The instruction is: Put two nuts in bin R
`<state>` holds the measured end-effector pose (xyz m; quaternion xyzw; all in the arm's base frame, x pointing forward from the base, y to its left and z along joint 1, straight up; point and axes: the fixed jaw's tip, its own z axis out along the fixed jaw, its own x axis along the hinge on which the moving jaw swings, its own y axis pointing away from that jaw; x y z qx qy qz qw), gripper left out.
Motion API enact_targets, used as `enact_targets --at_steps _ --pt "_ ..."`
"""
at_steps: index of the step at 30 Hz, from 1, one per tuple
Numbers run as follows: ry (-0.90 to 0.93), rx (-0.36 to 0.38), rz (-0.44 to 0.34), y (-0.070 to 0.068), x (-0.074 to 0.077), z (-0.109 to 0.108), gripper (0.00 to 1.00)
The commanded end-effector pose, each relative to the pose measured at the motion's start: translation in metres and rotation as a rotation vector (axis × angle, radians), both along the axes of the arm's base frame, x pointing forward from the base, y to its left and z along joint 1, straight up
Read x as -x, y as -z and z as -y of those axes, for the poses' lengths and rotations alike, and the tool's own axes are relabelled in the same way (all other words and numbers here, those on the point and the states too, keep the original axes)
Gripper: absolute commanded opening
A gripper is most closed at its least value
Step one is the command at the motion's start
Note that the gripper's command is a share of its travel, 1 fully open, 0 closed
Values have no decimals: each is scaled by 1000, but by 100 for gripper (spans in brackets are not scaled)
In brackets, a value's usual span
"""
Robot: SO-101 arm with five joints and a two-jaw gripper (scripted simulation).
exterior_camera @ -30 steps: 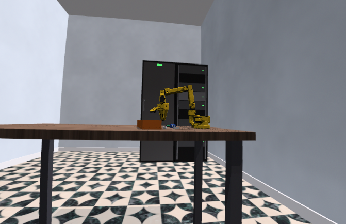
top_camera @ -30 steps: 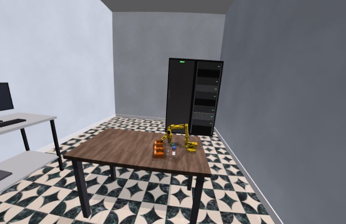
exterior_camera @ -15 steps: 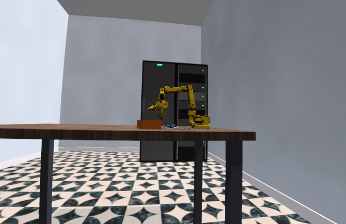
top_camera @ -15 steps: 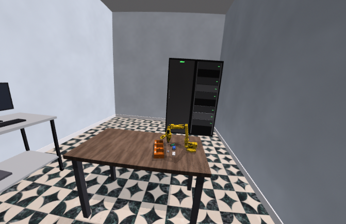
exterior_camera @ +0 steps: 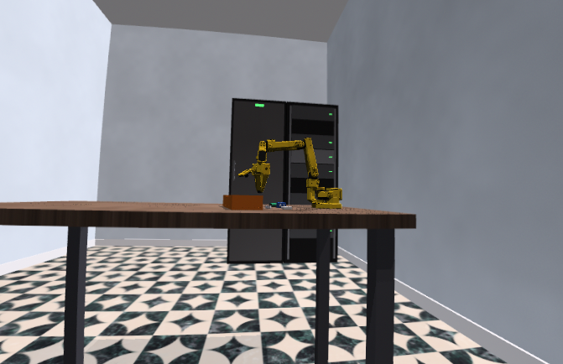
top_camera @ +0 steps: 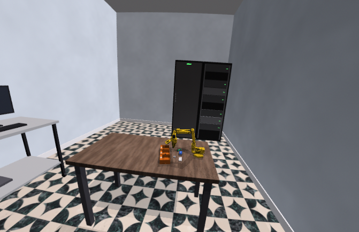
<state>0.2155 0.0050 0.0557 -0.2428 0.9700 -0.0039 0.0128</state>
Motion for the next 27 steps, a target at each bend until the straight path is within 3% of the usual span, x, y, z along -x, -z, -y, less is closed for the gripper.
enact_targets --at_steps 1,27 --pt "3 -2 40 -8 -5 -2 0" --pt "82 -20 103 -15 -23 -24 0"
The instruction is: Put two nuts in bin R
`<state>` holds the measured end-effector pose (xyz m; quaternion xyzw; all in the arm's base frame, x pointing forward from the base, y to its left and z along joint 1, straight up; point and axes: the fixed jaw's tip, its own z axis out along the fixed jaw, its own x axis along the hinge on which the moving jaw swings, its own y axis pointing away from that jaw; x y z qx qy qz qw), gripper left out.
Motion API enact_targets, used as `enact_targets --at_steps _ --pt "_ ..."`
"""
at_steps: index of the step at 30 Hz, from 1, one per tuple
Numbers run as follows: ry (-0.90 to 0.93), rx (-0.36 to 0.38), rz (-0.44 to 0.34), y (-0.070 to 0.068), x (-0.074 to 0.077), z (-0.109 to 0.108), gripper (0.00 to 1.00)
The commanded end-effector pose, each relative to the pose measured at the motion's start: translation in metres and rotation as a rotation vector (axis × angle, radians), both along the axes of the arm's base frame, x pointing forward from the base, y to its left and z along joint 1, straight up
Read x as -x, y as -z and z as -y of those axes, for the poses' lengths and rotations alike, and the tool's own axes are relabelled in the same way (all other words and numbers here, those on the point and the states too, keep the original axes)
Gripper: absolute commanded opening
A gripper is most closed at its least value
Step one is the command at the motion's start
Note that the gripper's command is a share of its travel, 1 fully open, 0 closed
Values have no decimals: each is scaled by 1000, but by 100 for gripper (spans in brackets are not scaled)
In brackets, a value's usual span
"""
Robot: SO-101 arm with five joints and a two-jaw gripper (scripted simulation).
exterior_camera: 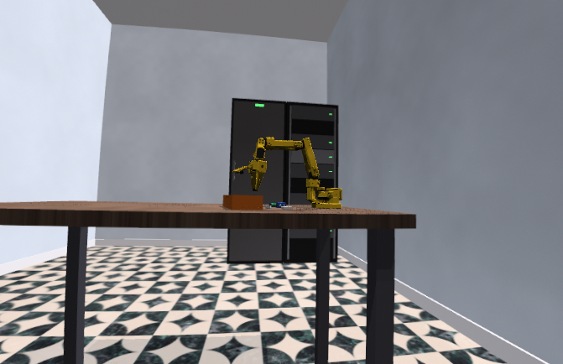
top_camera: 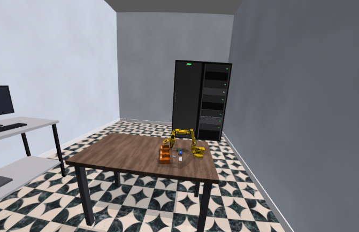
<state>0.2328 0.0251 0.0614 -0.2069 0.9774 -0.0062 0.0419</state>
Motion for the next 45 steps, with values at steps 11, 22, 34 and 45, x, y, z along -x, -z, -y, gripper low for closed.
enact_targets --at_steps 11,22,34,45 --pt "13 -9 50 -9 -7 -5 0" --pt "52 -24 85 -10 -17 -16 0" --pt "89 -42 117 -10 -25 -26 0" --pt "93 -45 121 -10 -26 -28 0"
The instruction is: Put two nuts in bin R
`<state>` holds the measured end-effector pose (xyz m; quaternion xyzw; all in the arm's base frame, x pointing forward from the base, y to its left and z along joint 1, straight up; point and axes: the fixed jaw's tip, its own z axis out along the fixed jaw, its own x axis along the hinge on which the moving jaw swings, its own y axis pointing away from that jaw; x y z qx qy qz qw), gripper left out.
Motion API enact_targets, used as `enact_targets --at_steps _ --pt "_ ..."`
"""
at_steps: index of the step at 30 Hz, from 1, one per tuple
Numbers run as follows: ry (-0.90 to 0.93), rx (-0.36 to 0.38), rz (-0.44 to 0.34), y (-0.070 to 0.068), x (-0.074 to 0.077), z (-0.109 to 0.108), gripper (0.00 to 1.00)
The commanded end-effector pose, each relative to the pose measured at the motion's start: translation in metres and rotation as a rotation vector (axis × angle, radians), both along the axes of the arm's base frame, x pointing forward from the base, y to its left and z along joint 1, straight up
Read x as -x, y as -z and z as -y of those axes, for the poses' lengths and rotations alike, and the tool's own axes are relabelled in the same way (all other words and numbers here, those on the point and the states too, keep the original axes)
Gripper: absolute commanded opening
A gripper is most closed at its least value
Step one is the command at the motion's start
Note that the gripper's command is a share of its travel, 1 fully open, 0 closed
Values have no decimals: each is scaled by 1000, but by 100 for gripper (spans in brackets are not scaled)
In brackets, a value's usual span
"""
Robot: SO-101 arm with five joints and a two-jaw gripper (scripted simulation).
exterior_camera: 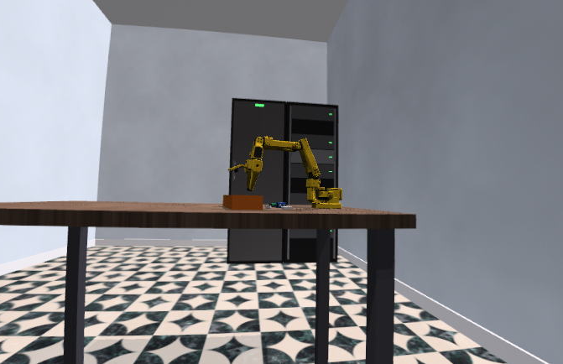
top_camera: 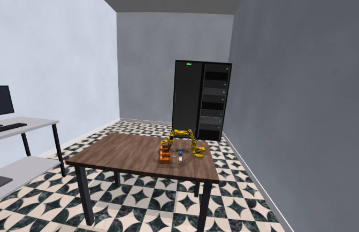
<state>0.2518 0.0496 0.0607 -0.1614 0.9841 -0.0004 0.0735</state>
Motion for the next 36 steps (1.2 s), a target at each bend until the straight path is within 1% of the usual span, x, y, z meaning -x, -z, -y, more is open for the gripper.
enact_targets --at_steps 1,21,36 --pt "4 -14 63 -11 -8 -4 0" --pt "70 -55 119 -11 -24 -24 0" --pt "77 -60 124 -11 -26 -26 0"
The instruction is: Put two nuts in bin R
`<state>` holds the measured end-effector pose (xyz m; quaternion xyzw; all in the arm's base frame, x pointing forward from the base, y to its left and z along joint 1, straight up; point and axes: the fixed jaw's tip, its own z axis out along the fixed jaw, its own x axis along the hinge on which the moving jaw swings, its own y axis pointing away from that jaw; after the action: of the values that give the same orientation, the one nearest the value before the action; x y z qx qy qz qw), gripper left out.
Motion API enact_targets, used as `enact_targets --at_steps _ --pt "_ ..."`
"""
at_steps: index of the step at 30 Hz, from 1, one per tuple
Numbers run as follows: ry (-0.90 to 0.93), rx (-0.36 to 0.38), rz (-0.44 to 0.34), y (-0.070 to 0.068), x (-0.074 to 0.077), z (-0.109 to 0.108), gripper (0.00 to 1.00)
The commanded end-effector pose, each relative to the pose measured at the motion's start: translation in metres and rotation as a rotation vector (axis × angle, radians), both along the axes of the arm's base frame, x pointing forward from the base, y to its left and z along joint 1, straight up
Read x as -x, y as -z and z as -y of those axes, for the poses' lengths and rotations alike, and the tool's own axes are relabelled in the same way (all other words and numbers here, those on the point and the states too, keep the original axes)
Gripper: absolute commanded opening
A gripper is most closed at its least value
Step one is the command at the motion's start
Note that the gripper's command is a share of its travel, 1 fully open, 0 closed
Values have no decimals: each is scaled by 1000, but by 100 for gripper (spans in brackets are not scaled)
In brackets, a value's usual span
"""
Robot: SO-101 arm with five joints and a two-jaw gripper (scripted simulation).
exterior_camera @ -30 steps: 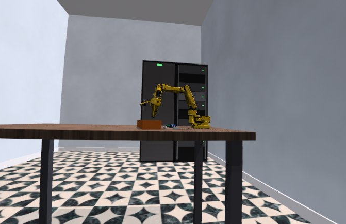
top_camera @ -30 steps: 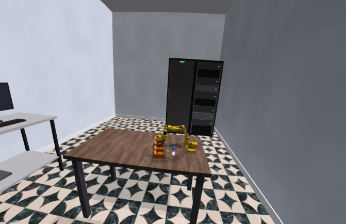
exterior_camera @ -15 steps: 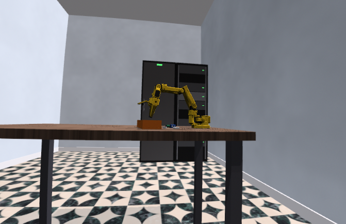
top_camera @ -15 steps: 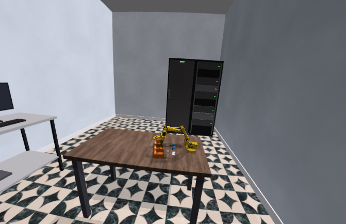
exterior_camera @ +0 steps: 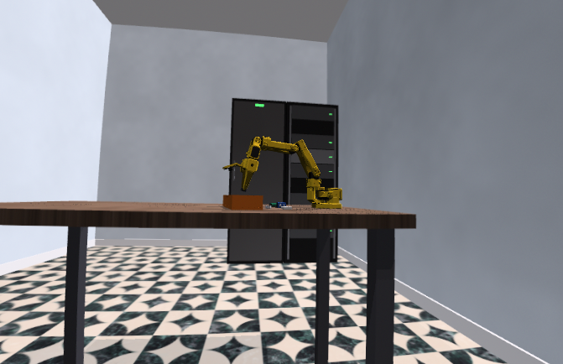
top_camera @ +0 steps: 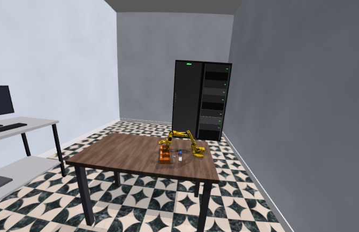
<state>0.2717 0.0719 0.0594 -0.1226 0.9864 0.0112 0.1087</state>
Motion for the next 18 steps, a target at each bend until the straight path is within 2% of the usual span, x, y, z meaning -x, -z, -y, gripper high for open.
enact_targets --at_steps 1,11,12,18 --pt "2 -17 59 -12 -6 -3 0" --pt "2 -17 59 -12 -6 -3 0" --pt "5 -31 94 -20 -9 -8 0" --pt "5 -31 94 -20 -9 -8 0"
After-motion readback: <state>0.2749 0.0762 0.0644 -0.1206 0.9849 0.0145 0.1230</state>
